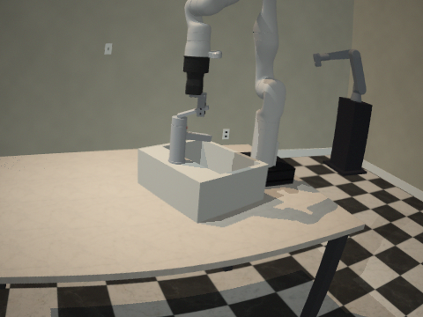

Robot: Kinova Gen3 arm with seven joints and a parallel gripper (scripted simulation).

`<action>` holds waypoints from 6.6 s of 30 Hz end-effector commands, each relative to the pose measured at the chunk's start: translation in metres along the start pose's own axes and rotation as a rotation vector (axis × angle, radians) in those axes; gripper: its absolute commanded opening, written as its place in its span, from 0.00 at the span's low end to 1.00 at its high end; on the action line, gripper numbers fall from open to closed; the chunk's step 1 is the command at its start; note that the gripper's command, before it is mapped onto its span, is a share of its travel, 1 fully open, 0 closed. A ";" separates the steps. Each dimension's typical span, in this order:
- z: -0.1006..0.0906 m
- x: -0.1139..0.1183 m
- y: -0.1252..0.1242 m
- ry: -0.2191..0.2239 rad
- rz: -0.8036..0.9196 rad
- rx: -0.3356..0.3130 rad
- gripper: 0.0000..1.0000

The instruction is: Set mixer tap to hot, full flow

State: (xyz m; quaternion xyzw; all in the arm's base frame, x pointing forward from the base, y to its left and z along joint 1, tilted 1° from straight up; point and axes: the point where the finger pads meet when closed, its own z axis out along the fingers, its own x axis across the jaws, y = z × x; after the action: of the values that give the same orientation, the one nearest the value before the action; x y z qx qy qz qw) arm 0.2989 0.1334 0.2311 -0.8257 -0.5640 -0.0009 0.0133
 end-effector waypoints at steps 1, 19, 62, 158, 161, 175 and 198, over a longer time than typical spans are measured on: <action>-0.004 0.000 0.003 0.004 0.001 -0.011 0.00; -0.004 0.000 0.003 0.004 0.001 -0.011 0.00; -0.005 0.000 0.003 0.004 0.001 -0.011 1.00; -0.052 0.000 0.003 0.004 0.001 -0.011 1.00; -0.055 0.000 0.003 0.004 0.001 -0.011 1.00; -0.075 0.000 0.002 0.004 0.001 -0.011 1.00; -0.075 0.000 0.002 0.004 0.001 -0.011 0.00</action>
State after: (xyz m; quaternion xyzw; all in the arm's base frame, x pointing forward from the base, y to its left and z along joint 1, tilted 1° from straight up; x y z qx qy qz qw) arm 0.3020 0.1308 0.3054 -0.8261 -0.5634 -0.0048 0.0102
